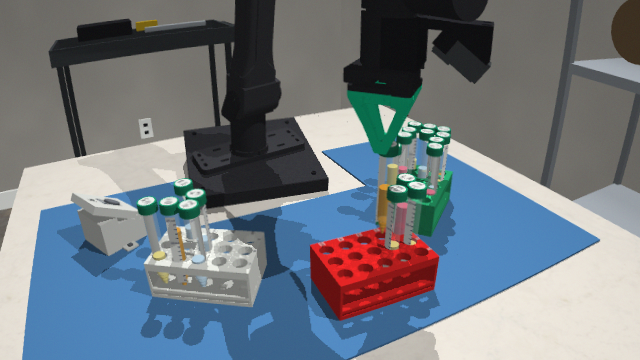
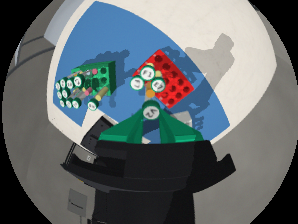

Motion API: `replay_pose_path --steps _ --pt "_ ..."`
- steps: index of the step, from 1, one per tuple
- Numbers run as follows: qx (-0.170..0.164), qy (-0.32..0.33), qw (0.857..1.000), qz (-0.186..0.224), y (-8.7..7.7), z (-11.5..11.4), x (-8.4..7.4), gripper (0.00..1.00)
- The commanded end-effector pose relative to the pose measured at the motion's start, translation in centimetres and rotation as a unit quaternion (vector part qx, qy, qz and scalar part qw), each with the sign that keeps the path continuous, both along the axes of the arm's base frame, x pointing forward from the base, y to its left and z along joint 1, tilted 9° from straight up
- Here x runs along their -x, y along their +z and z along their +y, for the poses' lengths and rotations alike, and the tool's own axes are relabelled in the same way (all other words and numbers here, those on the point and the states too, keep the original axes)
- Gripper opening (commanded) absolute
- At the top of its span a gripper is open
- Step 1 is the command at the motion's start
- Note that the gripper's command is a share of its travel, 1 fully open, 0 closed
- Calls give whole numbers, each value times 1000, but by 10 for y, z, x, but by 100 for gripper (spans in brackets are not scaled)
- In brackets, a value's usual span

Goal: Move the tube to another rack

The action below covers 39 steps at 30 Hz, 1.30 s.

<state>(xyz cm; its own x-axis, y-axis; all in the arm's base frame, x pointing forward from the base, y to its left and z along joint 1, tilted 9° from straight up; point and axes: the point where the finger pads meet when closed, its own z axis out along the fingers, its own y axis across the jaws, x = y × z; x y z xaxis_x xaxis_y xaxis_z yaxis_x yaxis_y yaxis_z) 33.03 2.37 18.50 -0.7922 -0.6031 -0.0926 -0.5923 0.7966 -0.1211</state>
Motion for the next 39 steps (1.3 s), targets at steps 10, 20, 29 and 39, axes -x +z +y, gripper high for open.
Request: replay_pose_path --steps 10,20,29,39 --pt "-2 0 1000 -11 1 0 -3 0" --pt "-2 0 1000 -11 -2 0 -4 0" --pt "-2 0 1000 -11 -5 0 -3 0" --pt "-2 0 1000 -11 -10 0 -2 0"
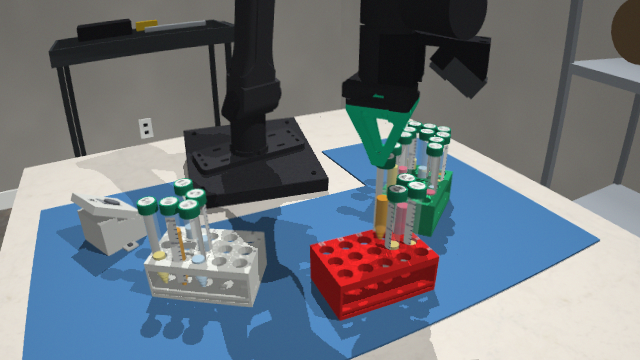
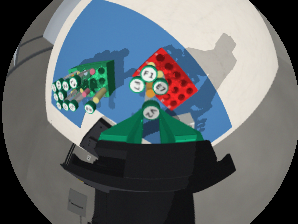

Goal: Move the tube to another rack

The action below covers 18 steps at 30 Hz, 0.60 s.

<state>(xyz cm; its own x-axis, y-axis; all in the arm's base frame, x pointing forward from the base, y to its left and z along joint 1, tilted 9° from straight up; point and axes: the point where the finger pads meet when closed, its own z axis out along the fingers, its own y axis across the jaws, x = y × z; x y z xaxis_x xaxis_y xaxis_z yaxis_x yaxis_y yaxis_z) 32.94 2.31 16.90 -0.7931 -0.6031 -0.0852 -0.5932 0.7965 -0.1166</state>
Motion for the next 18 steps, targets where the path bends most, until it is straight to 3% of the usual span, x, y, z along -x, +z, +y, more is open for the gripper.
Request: replay_pose_path --steps 1,18 --pt "-2 0 1000 -15 6 1 -3 0" --pt "-2 0 1000 -15 -1 1 -3 0"
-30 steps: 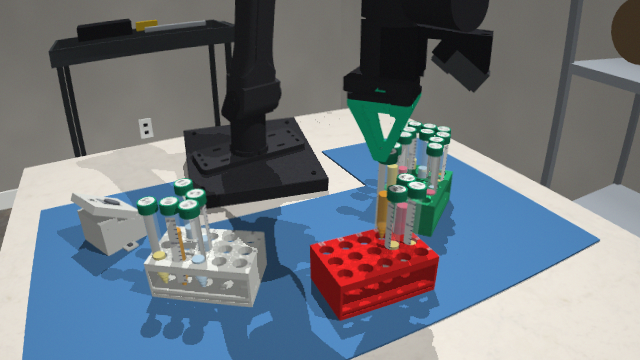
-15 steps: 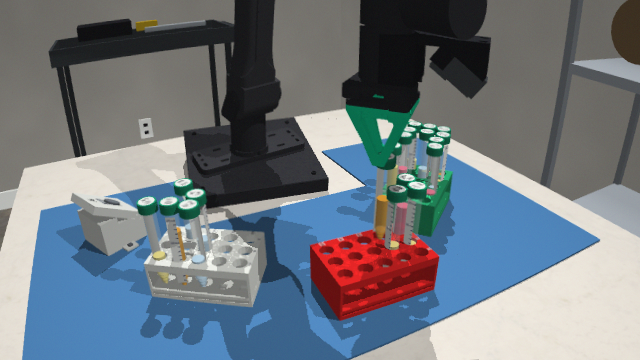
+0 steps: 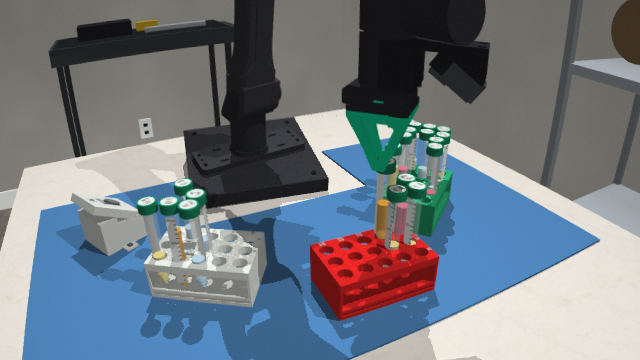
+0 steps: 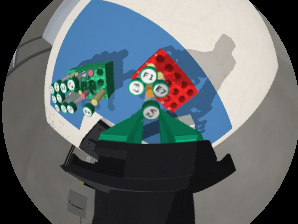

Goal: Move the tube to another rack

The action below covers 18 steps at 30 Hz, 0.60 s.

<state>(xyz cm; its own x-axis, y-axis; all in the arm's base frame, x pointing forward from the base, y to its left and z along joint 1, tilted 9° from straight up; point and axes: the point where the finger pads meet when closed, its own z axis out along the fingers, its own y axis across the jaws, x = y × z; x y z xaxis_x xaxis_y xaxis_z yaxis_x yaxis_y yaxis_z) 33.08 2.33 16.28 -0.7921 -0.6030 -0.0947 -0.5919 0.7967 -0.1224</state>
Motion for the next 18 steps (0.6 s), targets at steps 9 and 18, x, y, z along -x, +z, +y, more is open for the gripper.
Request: replay_pose_path --steps 9,18 --pt "-2 0 1000 -10 0 0 -1 0" --pt "-2 0 1000 -10 -3 0 -1 0"
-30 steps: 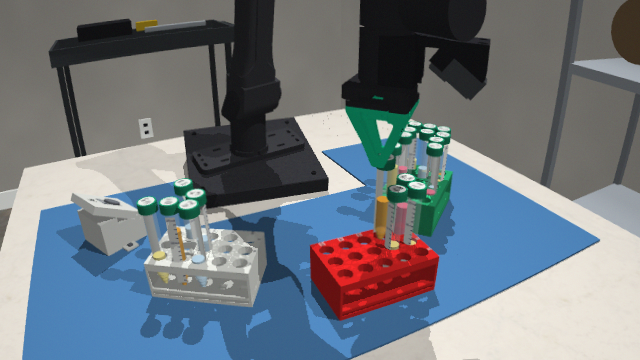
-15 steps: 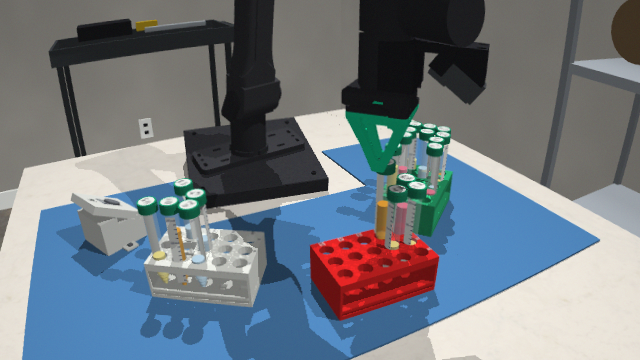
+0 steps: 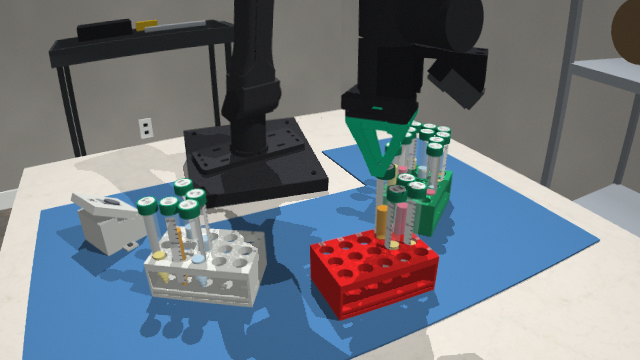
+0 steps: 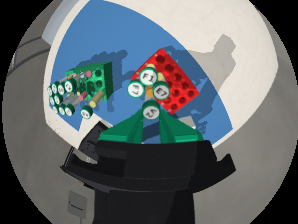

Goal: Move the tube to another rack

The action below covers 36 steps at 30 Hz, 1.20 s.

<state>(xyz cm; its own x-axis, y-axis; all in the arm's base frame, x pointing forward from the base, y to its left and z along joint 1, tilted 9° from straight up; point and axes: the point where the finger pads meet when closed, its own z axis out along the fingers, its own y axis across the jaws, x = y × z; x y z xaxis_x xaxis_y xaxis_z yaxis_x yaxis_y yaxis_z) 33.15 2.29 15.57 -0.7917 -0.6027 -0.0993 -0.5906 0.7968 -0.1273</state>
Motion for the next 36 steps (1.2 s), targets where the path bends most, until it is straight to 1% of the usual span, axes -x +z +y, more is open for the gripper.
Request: replay_pose_path --steps 1,36 --pt "-2 1 1000 -6 3 1 -1 0" --pt "-2 1 1000 -6 -12 0 -2 0"
